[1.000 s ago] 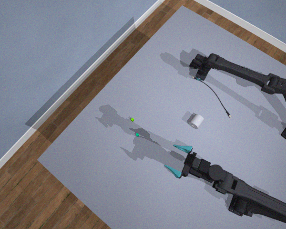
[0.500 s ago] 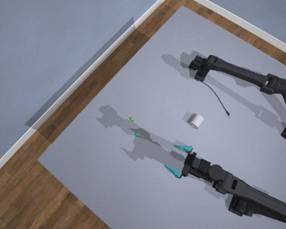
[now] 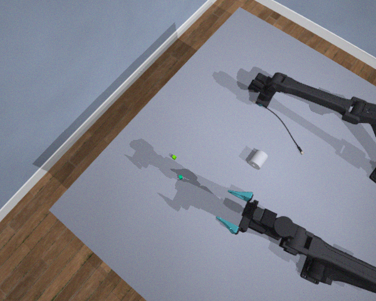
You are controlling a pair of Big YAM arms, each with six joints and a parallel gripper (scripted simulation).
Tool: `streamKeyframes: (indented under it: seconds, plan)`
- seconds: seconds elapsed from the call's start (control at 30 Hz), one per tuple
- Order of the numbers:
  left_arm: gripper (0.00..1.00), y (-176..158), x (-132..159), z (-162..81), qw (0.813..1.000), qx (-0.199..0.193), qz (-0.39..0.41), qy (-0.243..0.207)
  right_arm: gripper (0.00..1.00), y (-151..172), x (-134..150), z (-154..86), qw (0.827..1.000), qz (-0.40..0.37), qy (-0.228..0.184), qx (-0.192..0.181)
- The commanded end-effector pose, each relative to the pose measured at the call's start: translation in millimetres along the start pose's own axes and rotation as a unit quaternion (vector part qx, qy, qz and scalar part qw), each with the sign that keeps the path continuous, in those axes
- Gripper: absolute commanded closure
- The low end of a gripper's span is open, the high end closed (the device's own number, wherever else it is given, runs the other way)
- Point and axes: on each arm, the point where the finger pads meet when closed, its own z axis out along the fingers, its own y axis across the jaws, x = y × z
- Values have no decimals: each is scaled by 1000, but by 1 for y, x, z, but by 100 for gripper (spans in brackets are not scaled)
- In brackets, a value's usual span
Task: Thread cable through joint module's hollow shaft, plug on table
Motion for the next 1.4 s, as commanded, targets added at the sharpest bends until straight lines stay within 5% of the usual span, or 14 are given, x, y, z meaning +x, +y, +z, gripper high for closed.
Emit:
streamKeyframes:
  seconds: [0.0,0.33,1.37]
  plan:
    - [4,1,-13,2,1000,-1,6,-8,100,8,-25,-41,999,-4,-34,3]
    - [4,1,-13,2,1000,-1,6,-8,100,8,-30,-68,999,-7,-44,4]
    - [4,1,-13,2,1000,-1,6,-8,100,9,-31,-98,999,-12,-32,4]
